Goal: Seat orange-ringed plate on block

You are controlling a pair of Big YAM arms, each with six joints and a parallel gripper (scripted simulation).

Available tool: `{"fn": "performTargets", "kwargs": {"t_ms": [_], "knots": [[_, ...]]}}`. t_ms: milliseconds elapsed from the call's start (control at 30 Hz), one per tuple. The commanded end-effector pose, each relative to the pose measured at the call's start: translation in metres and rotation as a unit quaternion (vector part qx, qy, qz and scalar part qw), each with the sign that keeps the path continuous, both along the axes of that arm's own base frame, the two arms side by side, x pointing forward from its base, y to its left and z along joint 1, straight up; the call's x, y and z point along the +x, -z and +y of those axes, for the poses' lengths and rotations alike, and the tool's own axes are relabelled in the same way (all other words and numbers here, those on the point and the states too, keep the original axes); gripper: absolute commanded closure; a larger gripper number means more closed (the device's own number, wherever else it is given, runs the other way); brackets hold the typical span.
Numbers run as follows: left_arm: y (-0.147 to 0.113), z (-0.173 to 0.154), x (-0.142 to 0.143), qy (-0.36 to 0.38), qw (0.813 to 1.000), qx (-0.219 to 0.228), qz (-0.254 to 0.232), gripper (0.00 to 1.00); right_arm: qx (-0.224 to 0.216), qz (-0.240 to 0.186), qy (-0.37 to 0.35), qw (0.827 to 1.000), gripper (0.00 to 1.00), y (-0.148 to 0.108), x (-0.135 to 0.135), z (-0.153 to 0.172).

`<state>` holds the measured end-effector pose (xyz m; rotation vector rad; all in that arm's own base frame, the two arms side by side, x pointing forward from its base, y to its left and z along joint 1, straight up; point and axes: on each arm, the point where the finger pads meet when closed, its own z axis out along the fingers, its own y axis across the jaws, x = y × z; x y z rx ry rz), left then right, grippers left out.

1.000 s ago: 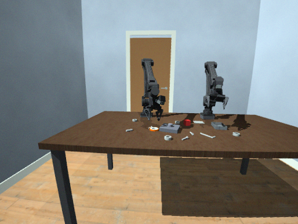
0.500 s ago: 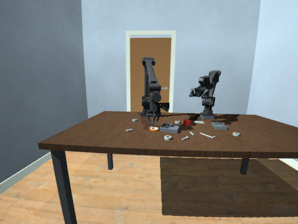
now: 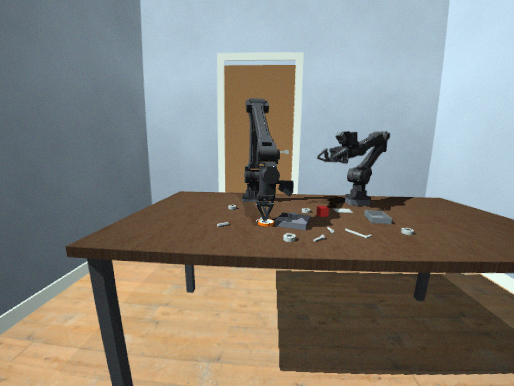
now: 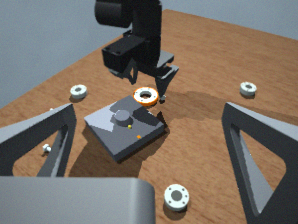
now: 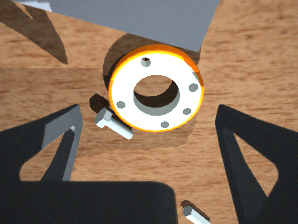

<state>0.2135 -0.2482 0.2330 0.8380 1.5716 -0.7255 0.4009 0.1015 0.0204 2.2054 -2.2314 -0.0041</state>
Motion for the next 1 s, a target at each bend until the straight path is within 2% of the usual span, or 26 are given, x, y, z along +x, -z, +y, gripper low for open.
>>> {"fn": "performTargets", "kwargs": {"t_ms": [0,300,333,500,900,933,967], "knots": [[-0.014,-0.002,0.004,-0.001,1.000,-0.008,-0.018,0.00,0.002,-0.006,-0.009,1.000,0.11,-0.004,0.014,0.004],[-0.010,-0.002,0.003,-0.001,1.000,-0.006,-0.009,0.00,0.003,-0.014,-0.018,1.000,0.11,0.008,0.022,0.010],[-0.010,-0.002,0.003,-0.001,1.000,-0.006,-0.009,0.00,0.001,-0.003,-0.017,1.000,0.11,0.016,0.011,0.008],[-0.010,-0.002,0.003,-0.001,1.000,-0.006,-0.009,0.00,0.001,-0.003,-0.017,1.000,0.11,0.023,0.011,0.008],[-0.010,-0.002,0.003,-0.001,1.000,-0.006,-0.009,0.00,0.000,-0.001,-0.017,1.000,0.11,0.026,0.010,0.007],[-0.010,-0.002,0.003,-0.001,1.000,-0.006,-0.009,0.00,0.002,-0.007,-0.009,1.000,0.11,0.019,0.012,0.004],[-0.010,-0.002,0.003,-0.001,1.000,-0.006,-0.009,0.00,0.002,-0.007,-0.009,1.000,0.15,0.019,0.012,0.004]]}}
